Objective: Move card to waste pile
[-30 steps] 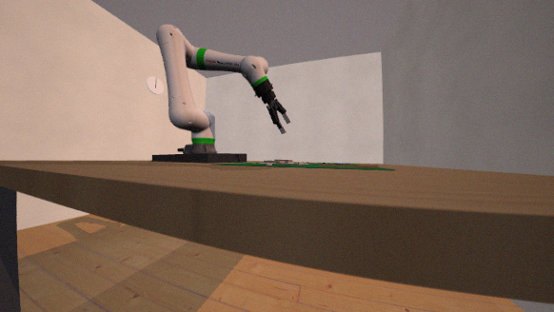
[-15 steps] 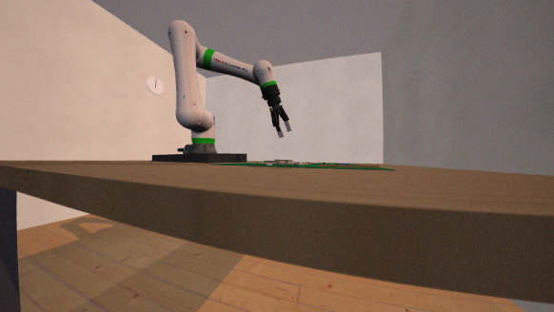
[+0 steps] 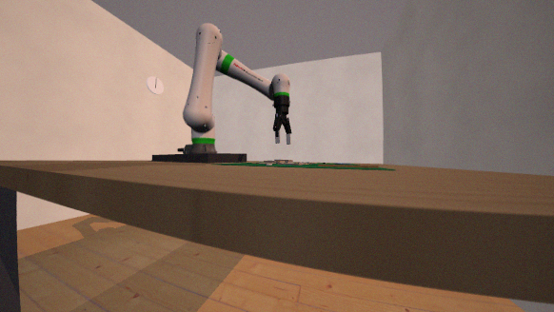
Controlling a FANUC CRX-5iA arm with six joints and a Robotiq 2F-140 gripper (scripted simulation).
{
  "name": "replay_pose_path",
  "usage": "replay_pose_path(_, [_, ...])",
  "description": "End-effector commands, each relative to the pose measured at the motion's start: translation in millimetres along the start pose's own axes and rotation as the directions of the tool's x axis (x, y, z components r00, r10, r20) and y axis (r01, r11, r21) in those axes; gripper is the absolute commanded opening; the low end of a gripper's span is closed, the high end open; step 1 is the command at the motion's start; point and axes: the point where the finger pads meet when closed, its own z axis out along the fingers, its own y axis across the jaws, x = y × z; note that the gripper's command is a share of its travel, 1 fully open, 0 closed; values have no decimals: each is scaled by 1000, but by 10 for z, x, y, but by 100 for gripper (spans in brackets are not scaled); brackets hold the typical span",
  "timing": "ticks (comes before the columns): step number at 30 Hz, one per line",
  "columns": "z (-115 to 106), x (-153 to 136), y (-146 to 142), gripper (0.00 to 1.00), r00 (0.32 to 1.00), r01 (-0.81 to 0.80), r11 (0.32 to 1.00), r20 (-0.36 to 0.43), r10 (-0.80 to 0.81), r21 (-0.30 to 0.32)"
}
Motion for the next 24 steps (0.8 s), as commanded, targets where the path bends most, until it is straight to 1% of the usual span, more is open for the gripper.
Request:
replay_pose_path(1, [88,-25,-25,100,999,-9,998,38,11,-56])
replay_pose_path(16, [89,-25,-25,100,999,-9,998,38,11,-56])
replay_pose_path(17, [89,-25,-25,50,999,-9,998,38,11,-56])
replay_pose_path(24, [108,-26,-24,50,999,-8,998,41,11,-54])
